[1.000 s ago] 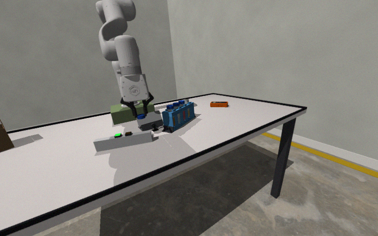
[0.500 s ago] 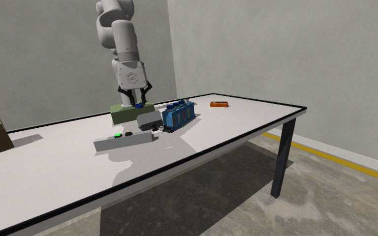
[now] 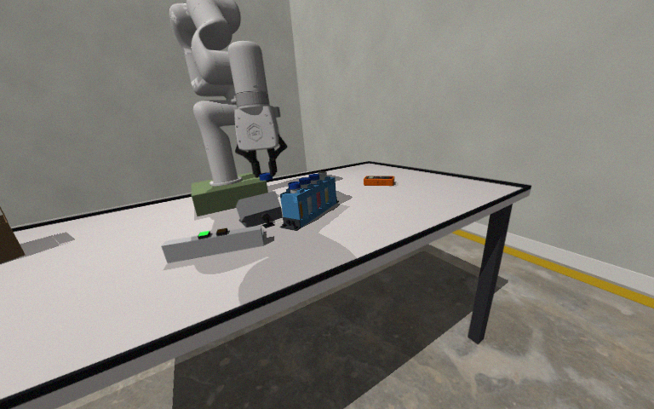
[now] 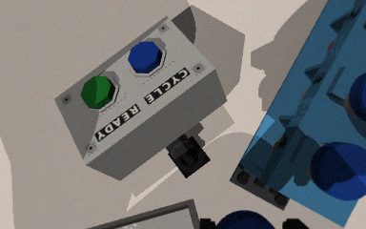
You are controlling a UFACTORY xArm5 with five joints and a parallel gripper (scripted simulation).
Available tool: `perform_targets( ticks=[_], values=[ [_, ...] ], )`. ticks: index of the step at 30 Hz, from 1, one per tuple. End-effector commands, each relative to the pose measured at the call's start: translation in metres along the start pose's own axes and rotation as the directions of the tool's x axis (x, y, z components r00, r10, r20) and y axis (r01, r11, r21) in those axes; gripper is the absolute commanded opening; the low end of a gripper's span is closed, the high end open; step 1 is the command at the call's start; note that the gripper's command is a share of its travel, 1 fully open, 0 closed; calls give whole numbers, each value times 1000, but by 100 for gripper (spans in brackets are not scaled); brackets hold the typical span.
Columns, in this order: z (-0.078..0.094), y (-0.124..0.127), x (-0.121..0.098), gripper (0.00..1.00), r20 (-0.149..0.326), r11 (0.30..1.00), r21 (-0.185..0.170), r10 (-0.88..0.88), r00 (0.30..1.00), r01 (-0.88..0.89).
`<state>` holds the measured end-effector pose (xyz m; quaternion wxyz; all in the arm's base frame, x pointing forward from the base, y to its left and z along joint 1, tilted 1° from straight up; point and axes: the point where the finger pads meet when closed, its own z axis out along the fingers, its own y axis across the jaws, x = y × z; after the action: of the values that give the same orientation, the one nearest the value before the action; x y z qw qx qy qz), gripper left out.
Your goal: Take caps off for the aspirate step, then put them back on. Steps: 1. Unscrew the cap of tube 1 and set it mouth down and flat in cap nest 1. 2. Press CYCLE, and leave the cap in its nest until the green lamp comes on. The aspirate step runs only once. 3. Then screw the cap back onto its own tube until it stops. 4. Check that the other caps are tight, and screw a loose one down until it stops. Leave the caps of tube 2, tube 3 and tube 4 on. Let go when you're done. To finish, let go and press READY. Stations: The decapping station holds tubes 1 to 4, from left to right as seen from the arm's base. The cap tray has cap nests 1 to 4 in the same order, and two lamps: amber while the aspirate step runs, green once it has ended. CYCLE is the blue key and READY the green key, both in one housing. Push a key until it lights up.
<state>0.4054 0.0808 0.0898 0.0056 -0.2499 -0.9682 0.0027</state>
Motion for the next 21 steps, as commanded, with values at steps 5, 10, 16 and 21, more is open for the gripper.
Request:
perform_targets(
  ticks=[5, 10, 16, 21],
  values=[
    [-1, 37, 41, 0, 11, 1000, 5, 9, 1000, -9],
    [-1, 56, 63, 0, 11, 1000, 5, 9, 1000, -9],
    [0, 72, 83, 0, 11, 1000, 5, 9, 1000, -9],
    [0, 93, 108, 0, 10, 1000, 5, 9, 1000, -9]
  ],
)
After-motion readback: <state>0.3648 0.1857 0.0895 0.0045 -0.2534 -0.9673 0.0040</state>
